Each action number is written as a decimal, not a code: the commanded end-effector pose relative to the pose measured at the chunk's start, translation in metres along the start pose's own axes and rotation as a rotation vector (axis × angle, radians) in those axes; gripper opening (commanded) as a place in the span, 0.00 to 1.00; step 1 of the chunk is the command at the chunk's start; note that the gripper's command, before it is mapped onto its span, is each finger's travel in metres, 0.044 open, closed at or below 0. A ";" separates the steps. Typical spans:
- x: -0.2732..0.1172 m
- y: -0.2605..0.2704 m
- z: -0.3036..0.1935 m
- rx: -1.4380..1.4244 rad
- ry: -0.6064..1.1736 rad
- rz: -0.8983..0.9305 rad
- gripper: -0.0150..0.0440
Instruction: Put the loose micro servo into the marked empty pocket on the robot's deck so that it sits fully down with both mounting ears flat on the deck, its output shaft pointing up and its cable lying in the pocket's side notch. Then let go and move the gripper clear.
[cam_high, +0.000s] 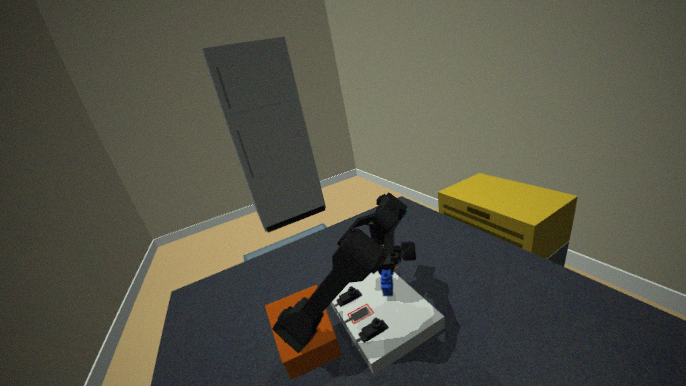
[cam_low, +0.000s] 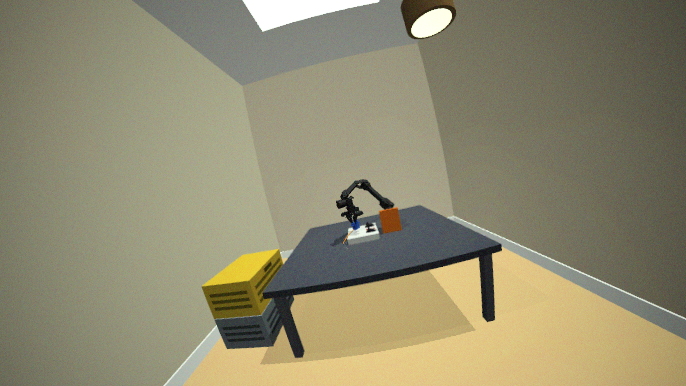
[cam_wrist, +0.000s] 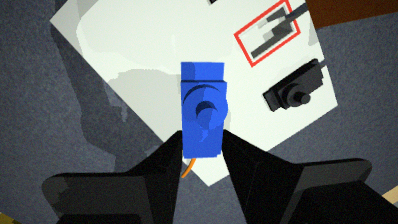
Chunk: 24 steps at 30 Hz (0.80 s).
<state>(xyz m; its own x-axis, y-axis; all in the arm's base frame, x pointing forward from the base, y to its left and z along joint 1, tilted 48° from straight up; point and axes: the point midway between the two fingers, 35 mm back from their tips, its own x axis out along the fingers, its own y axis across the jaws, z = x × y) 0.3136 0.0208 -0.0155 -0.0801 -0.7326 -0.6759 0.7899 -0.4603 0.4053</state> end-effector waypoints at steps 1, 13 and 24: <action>-0.003 -0.010 0.009 0.008 0.010 0.001 0.25; -0.003 -0.009 0.030 0.007 0.009 0.001 0.25; -0.003 -0.008 0.032 -0.213 0.009 0.002 0.25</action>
<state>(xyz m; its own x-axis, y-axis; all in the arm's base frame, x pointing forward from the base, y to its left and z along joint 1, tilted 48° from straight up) 0.2875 0.0109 0.0001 -0.0799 -0.7273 -0.6817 0.8601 -0.3959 0.3216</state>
